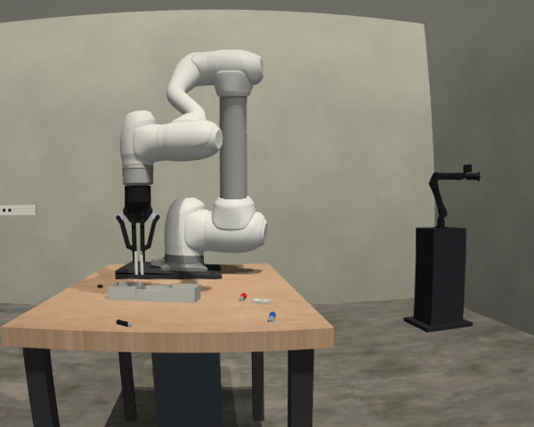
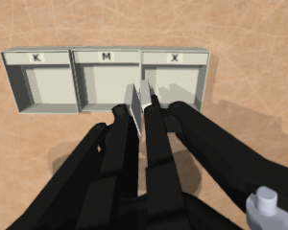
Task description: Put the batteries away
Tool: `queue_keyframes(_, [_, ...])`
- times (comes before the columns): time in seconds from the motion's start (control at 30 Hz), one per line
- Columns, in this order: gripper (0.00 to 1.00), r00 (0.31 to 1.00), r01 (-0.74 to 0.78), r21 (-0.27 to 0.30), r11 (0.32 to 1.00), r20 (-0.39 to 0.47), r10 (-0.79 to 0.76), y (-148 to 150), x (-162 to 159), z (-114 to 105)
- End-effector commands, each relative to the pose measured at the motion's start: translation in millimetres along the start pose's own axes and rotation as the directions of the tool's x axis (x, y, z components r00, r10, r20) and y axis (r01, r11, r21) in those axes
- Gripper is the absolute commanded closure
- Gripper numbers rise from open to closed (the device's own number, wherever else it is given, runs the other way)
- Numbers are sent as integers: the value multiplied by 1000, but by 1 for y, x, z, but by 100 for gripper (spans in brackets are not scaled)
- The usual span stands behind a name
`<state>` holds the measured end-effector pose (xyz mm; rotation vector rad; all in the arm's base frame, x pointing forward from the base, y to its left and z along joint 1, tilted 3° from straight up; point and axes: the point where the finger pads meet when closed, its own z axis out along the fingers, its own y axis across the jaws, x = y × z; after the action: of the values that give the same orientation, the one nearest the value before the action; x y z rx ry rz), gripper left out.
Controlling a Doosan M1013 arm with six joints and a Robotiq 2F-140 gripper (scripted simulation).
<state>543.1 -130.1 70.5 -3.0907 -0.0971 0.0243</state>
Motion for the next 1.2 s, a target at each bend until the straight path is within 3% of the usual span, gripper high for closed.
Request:
queue_keyframes(0.0, [85,1000,-1,-1,1000,-1,1,-20,7,-1])
queue_keyframes(0.37, [85,1000,-1,-1,1000,-1,1,-43,15,-1])
queue_keyframes(1.17, [85,1000,-1,-1,1000,-1,1,-43,15,52])
